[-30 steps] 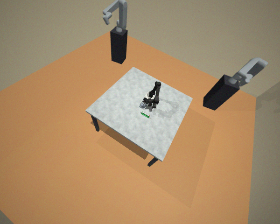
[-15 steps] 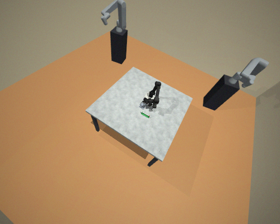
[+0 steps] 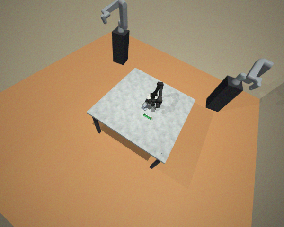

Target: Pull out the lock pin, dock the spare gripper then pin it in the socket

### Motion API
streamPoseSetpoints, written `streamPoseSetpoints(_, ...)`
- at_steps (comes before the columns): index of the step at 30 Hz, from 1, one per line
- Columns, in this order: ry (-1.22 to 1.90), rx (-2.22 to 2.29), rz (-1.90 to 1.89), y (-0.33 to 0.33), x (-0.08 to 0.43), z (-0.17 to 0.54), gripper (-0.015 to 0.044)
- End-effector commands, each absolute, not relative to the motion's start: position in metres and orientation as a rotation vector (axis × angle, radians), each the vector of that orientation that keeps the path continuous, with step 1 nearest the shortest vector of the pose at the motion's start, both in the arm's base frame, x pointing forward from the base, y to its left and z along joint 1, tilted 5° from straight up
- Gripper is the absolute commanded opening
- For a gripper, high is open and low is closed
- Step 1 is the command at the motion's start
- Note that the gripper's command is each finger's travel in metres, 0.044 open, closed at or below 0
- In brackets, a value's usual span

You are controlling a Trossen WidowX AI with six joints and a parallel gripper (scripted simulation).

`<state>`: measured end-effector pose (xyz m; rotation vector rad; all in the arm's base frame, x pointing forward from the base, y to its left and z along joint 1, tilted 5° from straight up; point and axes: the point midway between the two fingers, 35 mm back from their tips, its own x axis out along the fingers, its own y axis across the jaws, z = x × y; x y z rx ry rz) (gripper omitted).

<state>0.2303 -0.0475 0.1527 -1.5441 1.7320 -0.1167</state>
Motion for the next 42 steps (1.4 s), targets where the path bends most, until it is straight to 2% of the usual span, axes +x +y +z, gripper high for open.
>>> streamPoseSetpoints(1, 1.731, -1.542, -0.118, -0.047, 0.225, 0.16, 0.044)
streamPoseSetpoints(42, 1.559, -1.576, -0.01, -0.054, 0.199, 0.218, 0.044)
